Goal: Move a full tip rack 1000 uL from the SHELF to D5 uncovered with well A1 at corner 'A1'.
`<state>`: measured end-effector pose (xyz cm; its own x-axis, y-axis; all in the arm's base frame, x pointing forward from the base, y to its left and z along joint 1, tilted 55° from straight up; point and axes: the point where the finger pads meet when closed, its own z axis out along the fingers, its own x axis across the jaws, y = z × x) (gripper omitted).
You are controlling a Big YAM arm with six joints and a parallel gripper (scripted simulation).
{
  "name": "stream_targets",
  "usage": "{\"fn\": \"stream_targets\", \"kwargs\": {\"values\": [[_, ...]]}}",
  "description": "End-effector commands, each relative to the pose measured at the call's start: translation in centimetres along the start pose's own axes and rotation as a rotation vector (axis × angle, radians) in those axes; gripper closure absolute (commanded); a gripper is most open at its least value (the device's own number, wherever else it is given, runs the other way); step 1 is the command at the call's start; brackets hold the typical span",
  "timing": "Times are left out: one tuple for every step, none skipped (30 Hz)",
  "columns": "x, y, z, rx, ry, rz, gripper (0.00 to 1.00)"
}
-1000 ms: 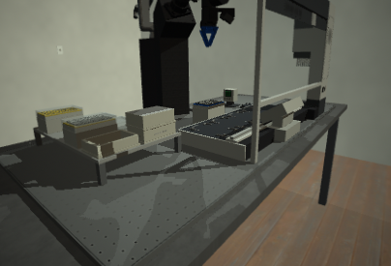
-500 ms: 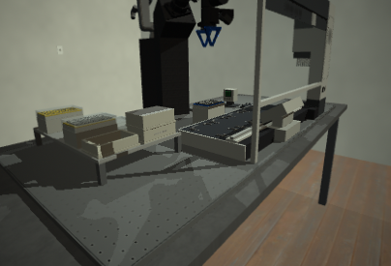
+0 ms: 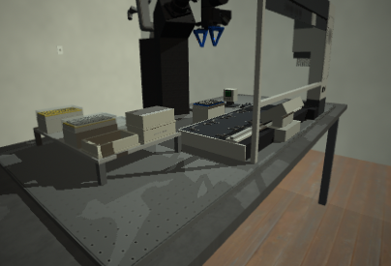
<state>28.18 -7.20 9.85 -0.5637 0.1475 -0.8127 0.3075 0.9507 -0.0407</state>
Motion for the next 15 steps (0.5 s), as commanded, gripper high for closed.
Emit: {"fn": "stream_targets", "kwargs": {"values": [[-0.53, -0.25, -0.11, 0.005, -0.018, -0.072, 0.0], [-0.53, -0.25, -0.11, 0.006, -0.018, -0.092, 0.0], [-0.53, -0.25, -0.11, 0.006, -0.018, -0.112, 0.0], [-0.52, -0.25, -0.11, 0.006, -0.018, -0.132, 0.0], [-0.52, -0.25, -0.11, 0.006, -0.018, -0.152, 0.0], [-0.52, -0.25, -0.11, 0.006, -0.018, -0.172, 0.0], [-0.51, -0.25, -0.11, 0.007, -0.017, -0.192, 0.0], [-0.51, -0.25, -0.11, 0.007, -0.017, -0.212, 0.0], [-0.51, -0.25, -0.11, 0.007, -0.017, -0.232, 0.0], [-0.51, -0.25, -0.11, 0.007, -0.017, -0.252, 0.0], [-0.5, -0.25, -0.11, 0.007, -0.017, -0.272, 0.0], [-0.5, -0.25, -0.11, 0.007, -0.017, -0.292, 0.0], [-0.5, -0.25, -0.11, 0.008, -0.017, -0.312, 0.0], [-0.49, -0.25, -0.11, 0.008, -0.016, -0.332, 0.0], [-0.49, -0.25, -0.11, 0.008, -0.016, -0.352, 0.0]]}}
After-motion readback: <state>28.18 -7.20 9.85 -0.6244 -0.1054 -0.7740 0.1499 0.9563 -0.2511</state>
